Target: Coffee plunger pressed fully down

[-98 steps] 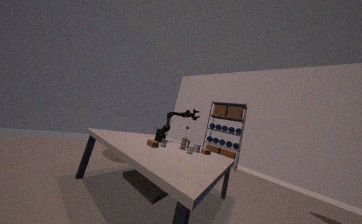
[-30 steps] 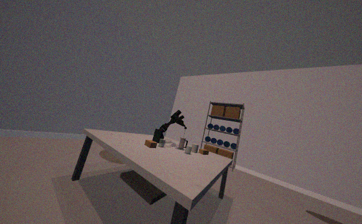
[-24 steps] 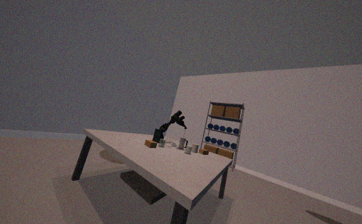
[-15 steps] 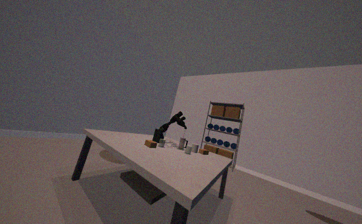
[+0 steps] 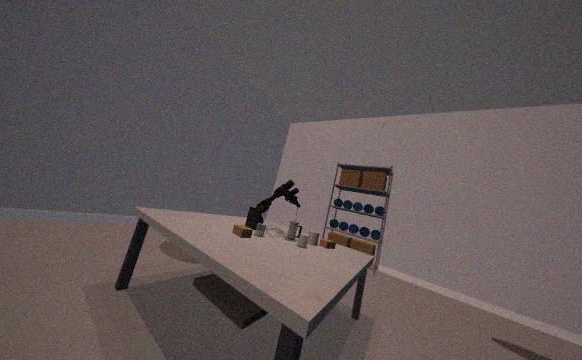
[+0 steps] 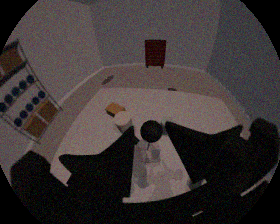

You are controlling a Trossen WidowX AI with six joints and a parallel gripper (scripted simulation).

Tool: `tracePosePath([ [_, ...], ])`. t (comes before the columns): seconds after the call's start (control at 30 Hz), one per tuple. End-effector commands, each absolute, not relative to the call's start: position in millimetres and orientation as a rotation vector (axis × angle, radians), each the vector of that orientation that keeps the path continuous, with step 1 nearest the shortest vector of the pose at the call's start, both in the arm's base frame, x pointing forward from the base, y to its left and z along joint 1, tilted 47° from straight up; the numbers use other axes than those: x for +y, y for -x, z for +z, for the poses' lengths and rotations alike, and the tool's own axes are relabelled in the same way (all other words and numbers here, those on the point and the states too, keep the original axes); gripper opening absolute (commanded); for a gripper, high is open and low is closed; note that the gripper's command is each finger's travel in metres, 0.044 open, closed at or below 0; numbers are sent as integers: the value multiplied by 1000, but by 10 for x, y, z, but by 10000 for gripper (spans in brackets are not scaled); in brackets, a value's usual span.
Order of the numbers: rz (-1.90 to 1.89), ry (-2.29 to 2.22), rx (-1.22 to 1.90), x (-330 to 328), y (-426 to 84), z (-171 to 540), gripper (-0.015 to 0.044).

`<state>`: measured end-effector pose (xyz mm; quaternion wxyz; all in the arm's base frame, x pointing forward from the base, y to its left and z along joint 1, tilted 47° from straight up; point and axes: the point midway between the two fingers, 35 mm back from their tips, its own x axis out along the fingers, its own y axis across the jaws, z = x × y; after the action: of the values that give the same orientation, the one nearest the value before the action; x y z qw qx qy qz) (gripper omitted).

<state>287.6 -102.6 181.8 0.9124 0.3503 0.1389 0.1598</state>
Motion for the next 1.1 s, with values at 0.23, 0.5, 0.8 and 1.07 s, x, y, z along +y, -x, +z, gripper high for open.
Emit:
tracePosePath([
  [0.23,324,-727,287,-1032,-2881,1814,120],
  [0.5,323,-726,289,-1005,-2902,1770,120],
  [0.8,322,-724,294,-926,-2955,1655,120],
  [1.07,321,-722,296,-850,-2999,1555,120],
])
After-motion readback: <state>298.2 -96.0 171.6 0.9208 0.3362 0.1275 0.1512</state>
